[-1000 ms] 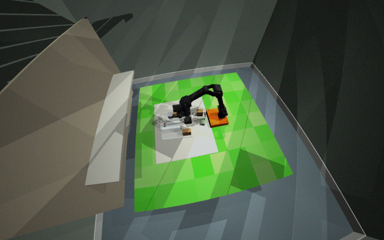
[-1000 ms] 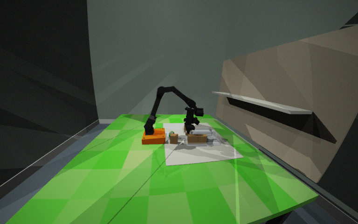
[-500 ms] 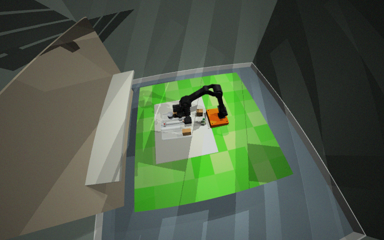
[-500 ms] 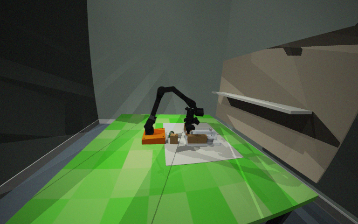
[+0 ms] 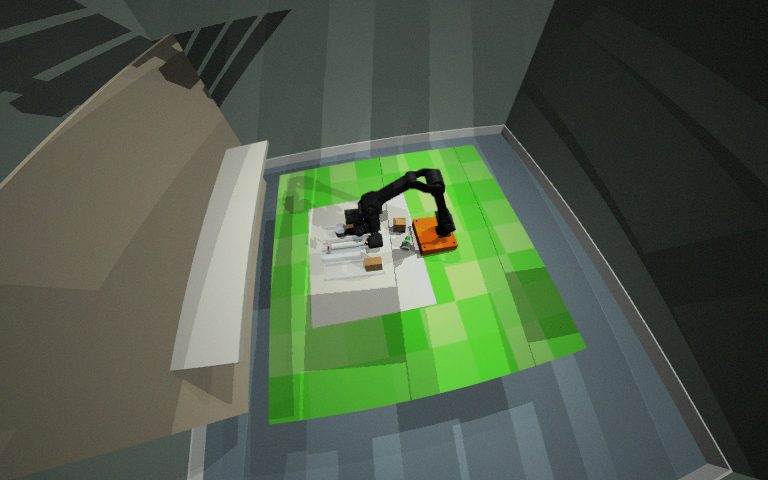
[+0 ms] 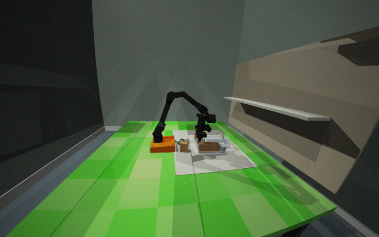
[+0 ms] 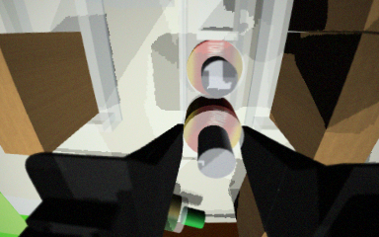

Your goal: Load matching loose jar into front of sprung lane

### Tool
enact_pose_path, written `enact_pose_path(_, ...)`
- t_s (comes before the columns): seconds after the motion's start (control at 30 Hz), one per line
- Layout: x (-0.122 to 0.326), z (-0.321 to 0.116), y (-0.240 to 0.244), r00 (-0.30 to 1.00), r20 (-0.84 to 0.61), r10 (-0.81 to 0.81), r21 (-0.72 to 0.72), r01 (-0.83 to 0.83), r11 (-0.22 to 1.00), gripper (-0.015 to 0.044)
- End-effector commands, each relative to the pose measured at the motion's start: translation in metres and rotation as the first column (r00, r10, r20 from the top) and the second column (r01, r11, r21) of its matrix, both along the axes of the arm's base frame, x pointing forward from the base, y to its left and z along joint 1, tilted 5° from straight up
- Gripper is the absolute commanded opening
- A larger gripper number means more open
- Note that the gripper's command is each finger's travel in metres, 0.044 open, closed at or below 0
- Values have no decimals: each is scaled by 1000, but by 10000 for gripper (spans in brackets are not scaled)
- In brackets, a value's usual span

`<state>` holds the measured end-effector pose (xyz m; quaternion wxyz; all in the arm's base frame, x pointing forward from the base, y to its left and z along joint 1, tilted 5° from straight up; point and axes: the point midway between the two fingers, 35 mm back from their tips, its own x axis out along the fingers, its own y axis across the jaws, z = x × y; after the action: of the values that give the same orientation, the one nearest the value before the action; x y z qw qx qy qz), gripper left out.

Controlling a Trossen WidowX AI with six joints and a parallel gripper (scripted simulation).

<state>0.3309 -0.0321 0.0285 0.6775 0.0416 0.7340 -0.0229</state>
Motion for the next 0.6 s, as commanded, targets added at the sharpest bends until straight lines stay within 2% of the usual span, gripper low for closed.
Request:
enact_pose_path(0.0,10,4,-2,999,35,3,-7,-2,1000,0)
enact_pose_path(0.57,13,4,-2,999,35,3,-7,-2,1000,0)
